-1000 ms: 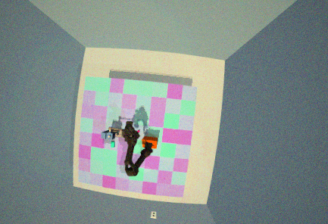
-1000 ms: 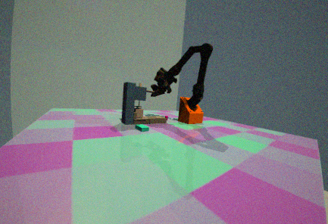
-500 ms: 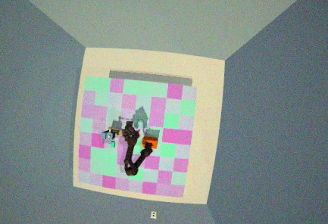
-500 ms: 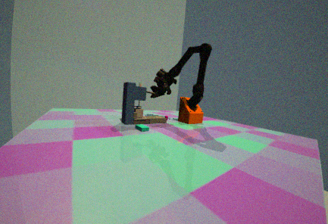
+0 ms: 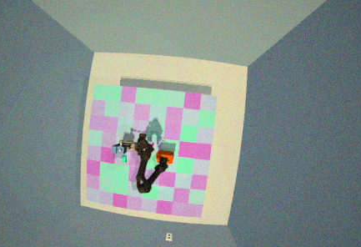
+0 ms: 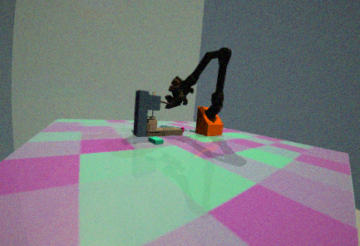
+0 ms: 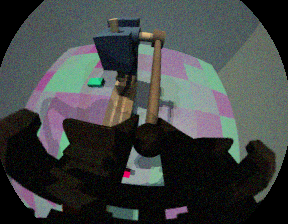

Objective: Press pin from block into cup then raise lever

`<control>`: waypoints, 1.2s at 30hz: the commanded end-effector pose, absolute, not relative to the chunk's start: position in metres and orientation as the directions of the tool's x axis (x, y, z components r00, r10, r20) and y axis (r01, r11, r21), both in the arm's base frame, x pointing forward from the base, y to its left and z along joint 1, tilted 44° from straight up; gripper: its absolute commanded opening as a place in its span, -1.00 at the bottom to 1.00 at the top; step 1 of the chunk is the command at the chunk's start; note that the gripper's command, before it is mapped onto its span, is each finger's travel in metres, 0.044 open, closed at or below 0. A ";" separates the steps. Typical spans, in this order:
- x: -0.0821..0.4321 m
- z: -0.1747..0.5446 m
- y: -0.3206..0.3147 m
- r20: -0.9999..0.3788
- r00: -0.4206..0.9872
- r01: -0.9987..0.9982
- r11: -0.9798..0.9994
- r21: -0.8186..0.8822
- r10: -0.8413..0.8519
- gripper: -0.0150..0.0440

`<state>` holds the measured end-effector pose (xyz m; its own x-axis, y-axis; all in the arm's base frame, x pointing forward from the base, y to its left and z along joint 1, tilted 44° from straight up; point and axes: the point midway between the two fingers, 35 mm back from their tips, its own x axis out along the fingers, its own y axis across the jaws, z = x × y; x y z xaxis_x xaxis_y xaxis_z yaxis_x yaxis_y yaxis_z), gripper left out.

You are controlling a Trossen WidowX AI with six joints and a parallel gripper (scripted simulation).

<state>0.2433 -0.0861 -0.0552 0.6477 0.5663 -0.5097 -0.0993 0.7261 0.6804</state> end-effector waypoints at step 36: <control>0.246 -0.066 -0.076 -0.513 0.642 -0.097 0.724 0.683 0.570 -0.49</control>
<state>0.2450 -0.0762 -0.0651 0.6449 0.5689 -0.5104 -0.0980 0.7239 0.6829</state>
